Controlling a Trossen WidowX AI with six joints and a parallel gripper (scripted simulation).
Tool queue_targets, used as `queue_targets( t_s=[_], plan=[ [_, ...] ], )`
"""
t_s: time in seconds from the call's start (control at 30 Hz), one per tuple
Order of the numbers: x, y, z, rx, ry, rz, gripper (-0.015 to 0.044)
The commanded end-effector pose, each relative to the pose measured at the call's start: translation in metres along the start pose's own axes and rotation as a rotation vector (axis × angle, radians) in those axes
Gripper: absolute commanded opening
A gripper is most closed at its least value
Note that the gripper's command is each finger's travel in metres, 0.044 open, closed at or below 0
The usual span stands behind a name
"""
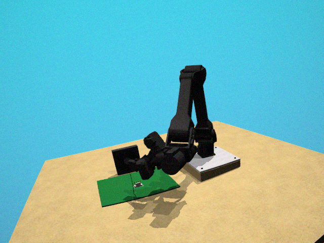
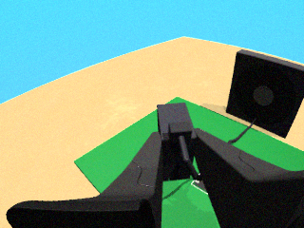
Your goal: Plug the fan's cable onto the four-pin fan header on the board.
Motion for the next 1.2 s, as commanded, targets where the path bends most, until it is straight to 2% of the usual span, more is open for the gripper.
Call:
queue_targets(
  t_s=[0.0,1.17],
  plan=[
    [0.0,-0.001,0.0,0.0,-0.001,0.002,0.0],
    [0.007,0.029,0.002,0.001,0.0,0.0,0.0]
  ],
)
Point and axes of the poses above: the point midway between the two fingers, 35 mm back from their tips, its own z axis back along the fingers, its own x axis across the jaws, y = z × x, the point moved 4 cm from there along z, back along the fingers, and after that the axes turned 13 degrees about z, right-handed, at the moved point
